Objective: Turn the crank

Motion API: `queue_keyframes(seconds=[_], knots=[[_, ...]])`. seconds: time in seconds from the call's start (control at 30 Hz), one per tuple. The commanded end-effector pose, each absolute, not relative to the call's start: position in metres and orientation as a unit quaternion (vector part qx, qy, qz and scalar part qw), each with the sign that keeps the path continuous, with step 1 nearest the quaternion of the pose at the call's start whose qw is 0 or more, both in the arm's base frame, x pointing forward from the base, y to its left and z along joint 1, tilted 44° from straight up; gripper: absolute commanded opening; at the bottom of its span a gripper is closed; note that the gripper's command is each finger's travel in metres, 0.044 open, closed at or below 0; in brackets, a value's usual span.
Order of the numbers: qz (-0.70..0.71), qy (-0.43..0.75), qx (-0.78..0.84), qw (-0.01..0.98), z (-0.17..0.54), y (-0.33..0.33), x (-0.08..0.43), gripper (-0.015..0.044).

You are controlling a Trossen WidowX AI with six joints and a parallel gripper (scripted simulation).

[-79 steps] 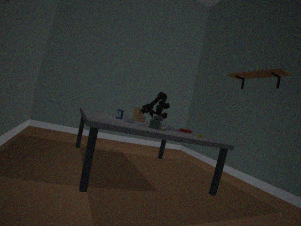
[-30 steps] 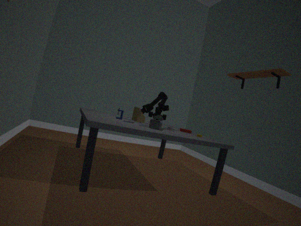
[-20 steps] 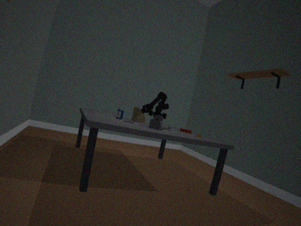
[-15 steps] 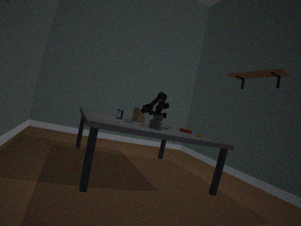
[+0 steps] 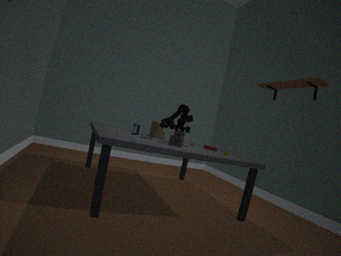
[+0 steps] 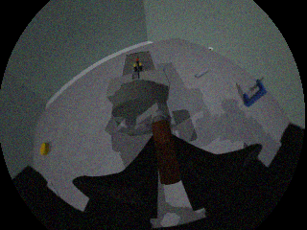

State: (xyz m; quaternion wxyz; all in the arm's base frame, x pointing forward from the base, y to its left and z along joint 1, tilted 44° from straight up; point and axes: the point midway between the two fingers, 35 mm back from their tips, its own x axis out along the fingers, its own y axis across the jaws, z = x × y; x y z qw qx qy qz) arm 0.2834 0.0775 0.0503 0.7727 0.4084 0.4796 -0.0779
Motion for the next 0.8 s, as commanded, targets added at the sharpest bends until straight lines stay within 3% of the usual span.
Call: queue_keyframes(seconds=[0.0,0.77], knots=[[-0.076,0.473,0.409,0.776,0.0592,0.0773,0.2873,0.0],[-0.075,0.473,0.41,0.776,0.0678,0.0818,0.2928,0.0]])
